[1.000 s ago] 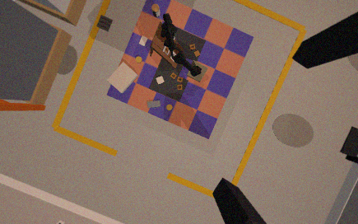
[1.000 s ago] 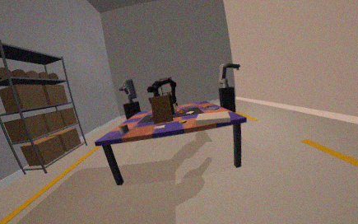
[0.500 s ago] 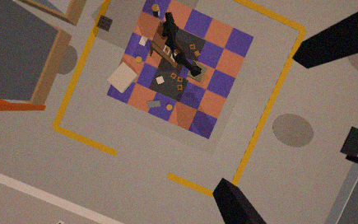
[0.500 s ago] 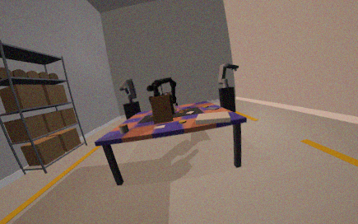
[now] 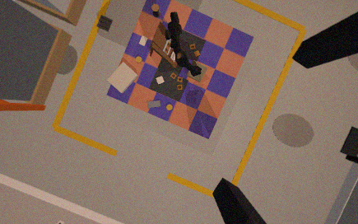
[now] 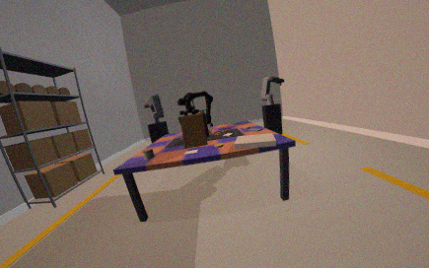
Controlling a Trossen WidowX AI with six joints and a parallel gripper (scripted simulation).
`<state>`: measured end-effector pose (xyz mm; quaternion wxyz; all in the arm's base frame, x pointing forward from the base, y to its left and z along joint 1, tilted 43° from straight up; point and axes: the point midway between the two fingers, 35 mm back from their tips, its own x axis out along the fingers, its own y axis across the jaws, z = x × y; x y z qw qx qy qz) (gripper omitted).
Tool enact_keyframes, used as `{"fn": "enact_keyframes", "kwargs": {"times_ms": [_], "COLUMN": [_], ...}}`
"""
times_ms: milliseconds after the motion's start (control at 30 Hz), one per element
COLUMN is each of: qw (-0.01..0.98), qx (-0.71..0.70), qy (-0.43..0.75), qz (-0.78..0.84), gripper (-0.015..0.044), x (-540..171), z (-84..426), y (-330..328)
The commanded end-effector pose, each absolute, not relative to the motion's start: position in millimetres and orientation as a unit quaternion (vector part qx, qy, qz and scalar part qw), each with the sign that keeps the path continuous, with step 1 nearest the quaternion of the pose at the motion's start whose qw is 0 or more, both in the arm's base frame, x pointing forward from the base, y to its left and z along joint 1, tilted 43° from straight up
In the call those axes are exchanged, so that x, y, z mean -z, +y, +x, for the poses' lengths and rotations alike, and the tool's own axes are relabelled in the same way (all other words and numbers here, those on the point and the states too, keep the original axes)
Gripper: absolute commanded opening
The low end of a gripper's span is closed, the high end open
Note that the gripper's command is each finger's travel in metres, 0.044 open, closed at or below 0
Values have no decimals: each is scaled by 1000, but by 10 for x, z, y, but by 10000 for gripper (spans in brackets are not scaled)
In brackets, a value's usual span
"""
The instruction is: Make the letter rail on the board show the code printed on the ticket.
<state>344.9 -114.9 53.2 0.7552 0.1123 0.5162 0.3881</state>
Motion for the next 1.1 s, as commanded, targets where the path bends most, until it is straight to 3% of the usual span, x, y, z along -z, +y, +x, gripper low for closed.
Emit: {"fn": "enact_keyframes", "kwargs": {"times_ms": [0, 200, 467, 1067], "qw": [808, 827, 798, 798], "qx": [-447, -462, -436, -435], "qy": [384, 225, 109, 107], "qz": [-29, -227, -401, -403], "gripper": [289, 440, 440, 440], "x": [-861, -1193, -1390, -1393], "z": [3112, 2700, 2394, 2389], "y": [-1255, -1290, -1242, -1241]}}
